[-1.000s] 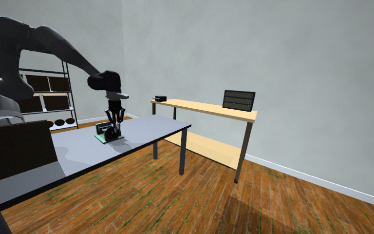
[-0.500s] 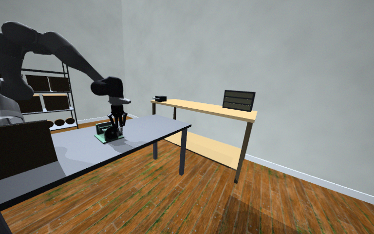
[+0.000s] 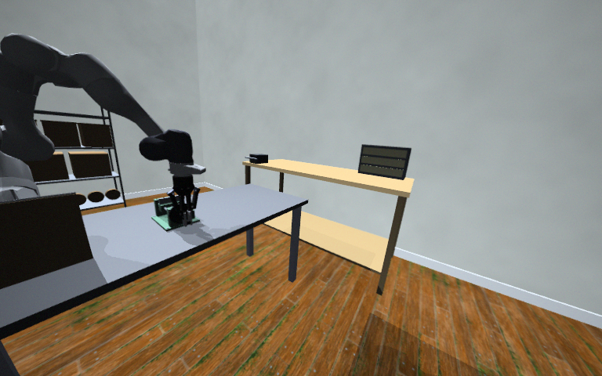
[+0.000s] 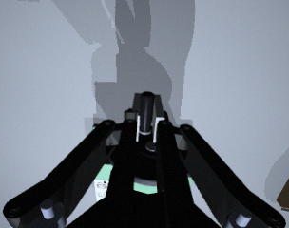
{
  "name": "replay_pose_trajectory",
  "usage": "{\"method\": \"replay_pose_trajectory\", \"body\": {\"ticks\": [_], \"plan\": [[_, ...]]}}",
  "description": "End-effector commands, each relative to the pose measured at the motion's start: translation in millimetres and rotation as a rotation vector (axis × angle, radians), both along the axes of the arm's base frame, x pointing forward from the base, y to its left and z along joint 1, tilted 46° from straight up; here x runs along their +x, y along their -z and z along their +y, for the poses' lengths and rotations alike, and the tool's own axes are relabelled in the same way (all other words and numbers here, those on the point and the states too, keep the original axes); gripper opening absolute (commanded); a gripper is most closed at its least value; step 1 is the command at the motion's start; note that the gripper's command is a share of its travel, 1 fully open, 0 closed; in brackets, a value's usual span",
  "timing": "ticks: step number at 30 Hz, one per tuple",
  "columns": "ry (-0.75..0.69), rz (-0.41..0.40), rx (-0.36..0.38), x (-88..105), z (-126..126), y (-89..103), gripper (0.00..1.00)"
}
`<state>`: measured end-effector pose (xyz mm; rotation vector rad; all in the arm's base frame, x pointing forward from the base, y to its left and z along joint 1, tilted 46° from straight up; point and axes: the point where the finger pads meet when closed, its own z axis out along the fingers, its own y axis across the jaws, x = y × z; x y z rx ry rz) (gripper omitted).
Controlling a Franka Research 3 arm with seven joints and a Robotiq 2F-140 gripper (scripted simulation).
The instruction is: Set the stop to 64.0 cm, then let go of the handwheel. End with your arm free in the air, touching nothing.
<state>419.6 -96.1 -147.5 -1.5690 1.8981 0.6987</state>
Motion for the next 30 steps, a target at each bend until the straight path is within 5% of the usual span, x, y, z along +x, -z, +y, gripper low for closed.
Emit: {"method": "replay_pose_trajectory", "body": {"ticks": [1, 30], "plan": [[-0.007, -0.005, -0.003, -6.0, 2, 1.9, 0.04], [-0.007, -0.005, -0.003, -47.9, -19, -25.8, 0.04]]}}
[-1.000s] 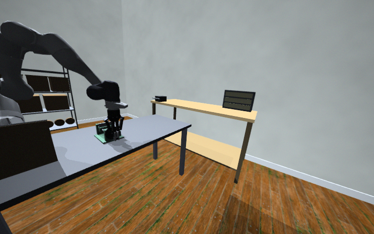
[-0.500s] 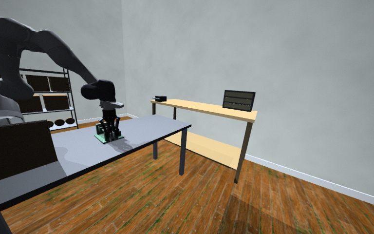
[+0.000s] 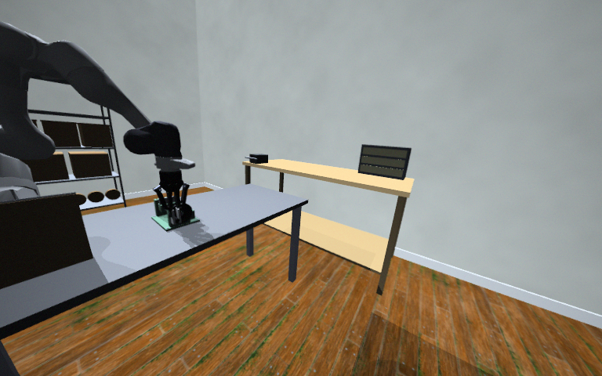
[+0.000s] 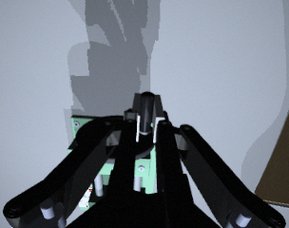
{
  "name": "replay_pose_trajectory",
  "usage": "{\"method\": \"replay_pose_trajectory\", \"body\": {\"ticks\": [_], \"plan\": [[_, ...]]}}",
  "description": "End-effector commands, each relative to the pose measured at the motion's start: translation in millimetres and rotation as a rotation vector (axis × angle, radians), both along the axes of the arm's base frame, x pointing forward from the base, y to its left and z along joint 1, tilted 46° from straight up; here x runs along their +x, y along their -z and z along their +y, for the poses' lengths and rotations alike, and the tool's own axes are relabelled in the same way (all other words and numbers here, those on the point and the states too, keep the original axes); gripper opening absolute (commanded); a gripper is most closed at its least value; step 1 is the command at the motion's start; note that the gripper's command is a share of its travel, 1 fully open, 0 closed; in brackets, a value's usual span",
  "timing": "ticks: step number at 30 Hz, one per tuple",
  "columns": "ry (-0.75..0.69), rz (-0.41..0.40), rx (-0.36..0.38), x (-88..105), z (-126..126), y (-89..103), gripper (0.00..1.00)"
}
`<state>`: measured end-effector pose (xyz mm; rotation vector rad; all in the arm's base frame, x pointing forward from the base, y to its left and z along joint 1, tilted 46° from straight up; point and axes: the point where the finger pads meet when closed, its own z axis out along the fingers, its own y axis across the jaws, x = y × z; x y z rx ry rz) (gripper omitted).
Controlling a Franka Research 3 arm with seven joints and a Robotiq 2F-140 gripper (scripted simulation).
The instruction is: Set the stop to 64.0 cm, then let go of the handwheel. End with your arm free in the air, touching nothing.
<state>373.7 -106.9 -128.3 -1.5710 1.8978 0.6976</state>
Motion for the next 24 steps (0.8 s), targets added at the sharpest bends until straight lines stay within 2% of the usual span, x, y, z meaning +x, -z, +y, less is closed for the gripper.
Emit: {"method": "replay_pose_trajectory", "body": {"ticks": [1, 12, 24], "plan": [[-0.006, -0.005, -0.002, -1.9, -10, -8.9, 0.04], [-0.006, -0.005, -0.002, 8.3, -27, -23.3, 0.04], [-0.006, -0.005, -0.002, 22.7, -35, -28.0, 0.04]]}}
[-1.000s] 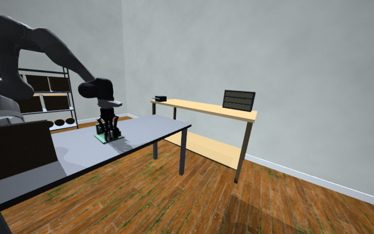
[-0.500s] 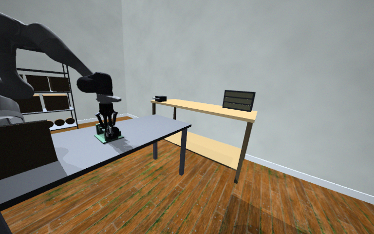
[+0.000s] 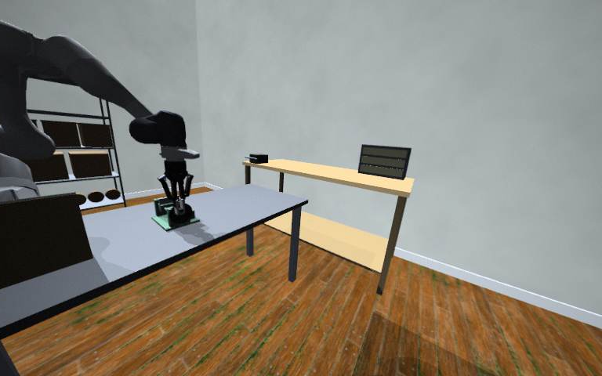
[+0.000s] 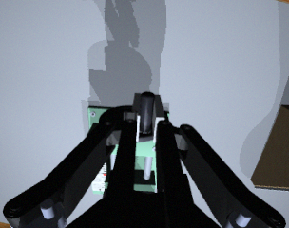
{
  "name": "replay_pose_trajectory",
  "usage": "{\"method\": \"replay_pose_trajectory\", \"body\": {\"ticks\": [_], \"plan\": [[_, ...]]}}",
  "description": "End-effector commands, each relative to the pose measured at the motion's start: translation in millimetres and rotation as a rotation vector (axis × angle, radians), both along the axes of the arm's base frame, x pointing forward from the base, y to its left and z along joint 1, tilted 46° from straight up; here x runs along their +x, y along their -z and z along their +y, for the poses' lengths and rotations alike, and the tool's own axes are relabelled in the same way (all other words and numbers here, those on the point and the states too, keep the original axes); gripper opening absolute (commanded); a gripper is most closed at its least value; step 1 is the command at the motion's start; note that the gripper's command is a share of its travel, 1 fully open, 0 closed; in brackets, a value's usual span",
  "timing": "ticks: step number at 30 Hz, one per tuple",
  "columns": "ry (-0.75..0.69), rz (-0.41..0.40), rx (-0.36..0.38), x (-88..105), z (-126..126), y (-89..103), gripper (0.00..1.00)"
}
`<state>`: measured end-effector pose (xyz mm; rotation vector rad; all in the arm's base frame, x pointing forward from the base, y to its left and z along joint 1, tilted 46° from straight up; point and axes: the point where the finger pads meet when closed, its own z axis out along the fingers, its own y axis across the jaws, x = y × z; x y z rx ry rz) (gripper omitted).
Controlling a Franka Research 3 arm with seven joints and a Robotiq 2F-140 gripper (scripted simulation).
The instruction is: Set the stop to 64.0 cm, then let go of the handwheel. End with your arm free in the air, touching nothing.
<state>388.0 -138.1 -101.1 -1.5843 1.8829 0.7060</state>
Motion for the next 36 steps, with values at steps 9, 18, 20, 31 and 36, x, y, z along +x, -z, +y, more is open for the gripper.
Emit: {"method": "replay_pose_trajectory", "body": {"ticks": [9, 18, 20, 31, 36], "plan": [[0.010, -0.002, -0.007, 21.0, -6, -0.5, 0.04], [0.010, -0.002, -0.007, 30.3, -6, 1.8, 0.04], [0.010, -0.002, -0.007, 32.8, -5, 2.7, 0.04], [0.010, -0.002, -0.007, 42.0, -2, 7.8, 0.04], [0.010, -0.002, -0.007, 45.9, 1, 11.1, 0.04]]}}
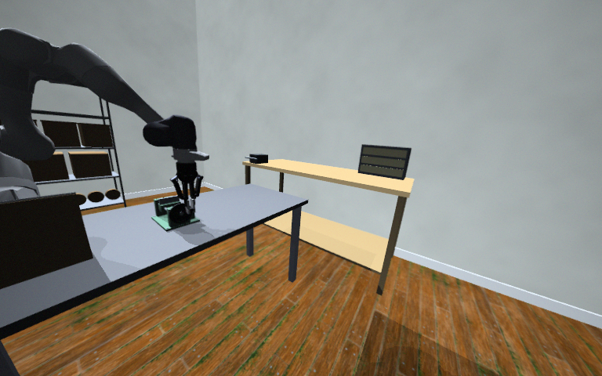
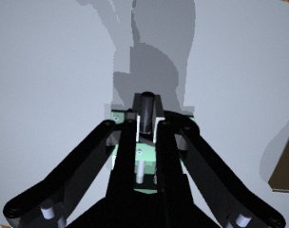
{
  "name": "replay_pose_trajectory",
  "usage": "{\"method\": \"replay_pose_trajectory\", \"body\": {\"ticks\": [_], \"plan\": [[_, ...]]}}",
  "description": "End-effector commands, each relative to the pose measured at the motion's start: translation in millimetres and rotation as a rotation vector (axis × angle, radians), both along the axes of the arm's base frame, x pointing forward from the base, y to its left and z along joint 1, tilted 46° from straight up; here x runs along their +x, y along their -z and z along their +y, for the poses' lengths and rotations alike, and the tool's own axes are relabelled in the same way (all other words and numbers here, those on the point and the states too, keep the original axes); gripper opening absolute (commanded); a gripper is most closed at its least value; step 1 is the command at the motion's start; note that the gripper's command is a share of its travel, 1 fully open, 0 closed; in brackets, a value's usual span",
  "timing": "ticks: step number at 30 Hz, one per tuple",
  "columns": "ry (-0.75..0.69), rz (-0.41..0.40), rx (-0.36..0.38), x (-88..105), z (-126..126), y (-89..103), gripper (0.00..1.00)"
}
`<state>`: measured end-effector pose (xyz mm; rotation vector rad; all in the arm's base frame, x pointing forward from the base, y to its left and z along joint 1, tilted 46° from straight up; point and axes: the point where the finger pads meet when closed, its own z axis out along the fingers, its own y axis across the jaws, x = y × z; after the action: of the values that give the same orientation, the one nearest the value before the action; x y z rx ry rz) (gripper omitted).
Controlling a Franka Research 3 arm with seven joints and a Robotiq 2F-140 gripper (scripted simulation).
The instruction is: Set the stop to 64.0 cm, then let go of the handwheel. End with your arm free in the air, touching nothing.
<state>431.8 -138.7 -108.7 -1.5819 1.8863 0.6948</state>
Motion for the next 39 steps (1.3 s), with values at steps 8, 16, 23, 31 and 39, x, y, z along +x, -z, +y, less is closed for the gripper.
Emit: {"method": "replay_pose_trajectory", "body": {"ticks": [8, 16, 23, 31, 39], "plan": [[0.004, 0.003, -0.001, 6.6, 7, 9.0, 0.04], [0.004, 0.003, -0.001, 8.7, 11, 13.4, 0.04], [0.004, 0.003, -0.001, 9.7, 16, 18.5, 0.04], [0.004, 0.003, -0.001, 9.5, 20, 22.3, 0.04], [0.004, 0.003, -0.001, 8.6, 23, 25.6, 0.04]]}}
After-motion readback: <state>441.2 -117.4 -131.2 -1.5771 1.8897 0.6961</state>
